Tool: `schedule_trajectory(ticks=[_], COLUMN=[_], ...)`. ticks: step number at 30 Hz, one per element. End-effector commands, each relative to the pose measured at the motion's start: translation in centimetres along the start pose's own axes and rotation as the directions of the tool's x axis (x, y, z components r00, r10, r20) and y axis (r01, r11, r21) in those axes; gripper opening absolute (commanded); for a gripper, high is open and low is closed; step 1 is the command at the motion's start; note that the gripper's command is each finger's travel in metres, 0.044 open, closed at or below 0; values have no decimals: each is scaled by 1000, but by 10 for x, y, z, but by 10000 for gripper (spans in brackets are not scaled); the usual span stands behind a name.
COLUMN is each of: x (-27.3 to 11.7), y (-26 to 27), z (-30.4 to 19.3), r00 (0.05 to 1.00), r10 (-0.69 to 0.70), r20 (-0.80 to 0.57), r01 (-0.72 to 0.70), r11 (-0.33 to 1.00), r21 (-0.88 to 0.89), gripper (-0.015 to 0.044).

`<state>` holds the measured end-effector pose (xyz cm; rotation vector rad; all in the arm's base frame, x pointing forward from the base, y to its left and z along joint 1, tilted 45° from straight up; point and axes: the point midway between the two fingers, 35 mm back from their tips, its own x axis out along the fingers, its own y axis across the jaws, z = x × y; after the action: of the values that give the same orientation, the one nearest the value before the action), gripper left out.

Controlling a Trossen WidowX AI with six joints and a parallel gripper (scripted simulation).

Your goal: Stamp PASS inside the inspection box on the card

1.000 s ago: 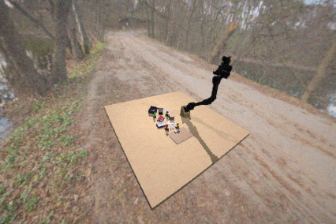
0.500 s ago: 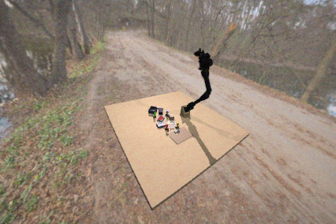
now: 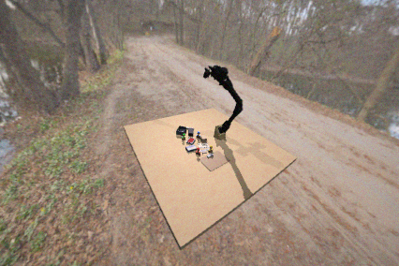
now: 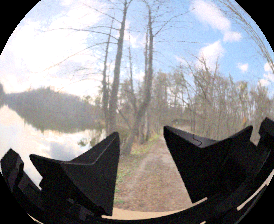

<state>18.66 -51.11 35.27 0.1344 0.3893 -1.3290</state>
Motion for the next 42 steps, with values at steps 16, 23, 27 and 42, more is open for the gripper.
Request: schedule_trajectory(ticks=[16, 23, 27, 42], x=[4, -45, -83, -180], y=[224, 282, 306, 335], z=[-230, -319, -368, -462], r00=[595, 274, 65, -386], r10=[460, 474, 436, 260], r20=[-659, -837, -897, -885], r01=[-724, -907, -959, -910], r11=[664, 418, 277, 48], r21=[-190, -59, 65, 411], gripper=[211, 211, 211, 211])
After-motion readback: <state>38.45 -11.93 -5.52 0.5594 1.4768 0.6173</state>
